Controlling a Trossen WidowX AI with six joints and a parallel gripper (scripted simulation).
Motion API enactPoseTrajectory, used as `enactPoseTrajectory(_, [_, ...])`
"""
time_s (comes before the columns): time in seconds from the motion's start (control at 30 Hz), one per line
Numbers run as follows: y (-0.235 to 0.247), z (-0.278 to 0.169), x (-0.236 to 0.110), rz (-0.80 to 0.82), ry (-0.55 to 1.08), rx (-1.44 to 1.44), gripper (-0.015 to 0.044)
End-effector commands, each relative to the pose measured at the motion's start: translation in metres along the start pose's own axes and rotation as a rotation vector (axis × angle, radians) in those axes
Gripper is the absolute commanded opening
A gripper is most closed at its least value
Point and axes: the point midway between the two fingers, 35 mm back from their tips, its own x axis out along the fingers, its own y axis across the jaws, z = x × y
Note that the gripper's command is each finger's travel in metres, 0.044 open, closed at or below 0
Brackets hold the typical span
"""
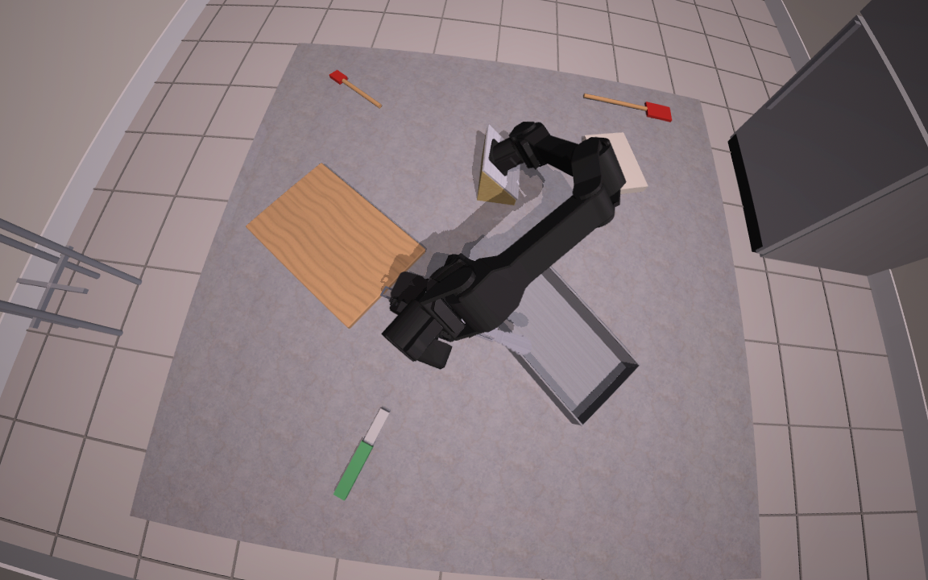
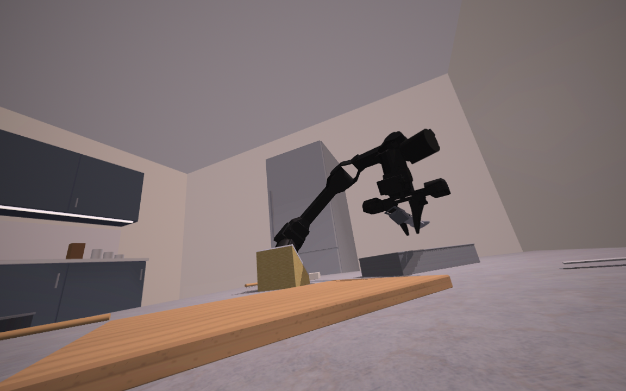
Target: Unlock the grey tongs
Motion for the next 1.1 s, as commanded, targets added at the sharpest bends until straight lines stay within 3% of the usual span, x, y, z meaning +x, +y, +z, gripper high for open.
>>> enactPoseTrajectory(0.0, [0.002, 0.011, 0.0, 0.002, 0.0, 0.144, -0.015])
enactPoseTrajectory(0.73, [0.004, 0.06, 0.009, -0.007, 0.009, 0.996, -0.015])
enactPoseTrajectory(1.07, [0.002, 0.078, 0.007, 0.003, 0.001, 0.964, -0.015])
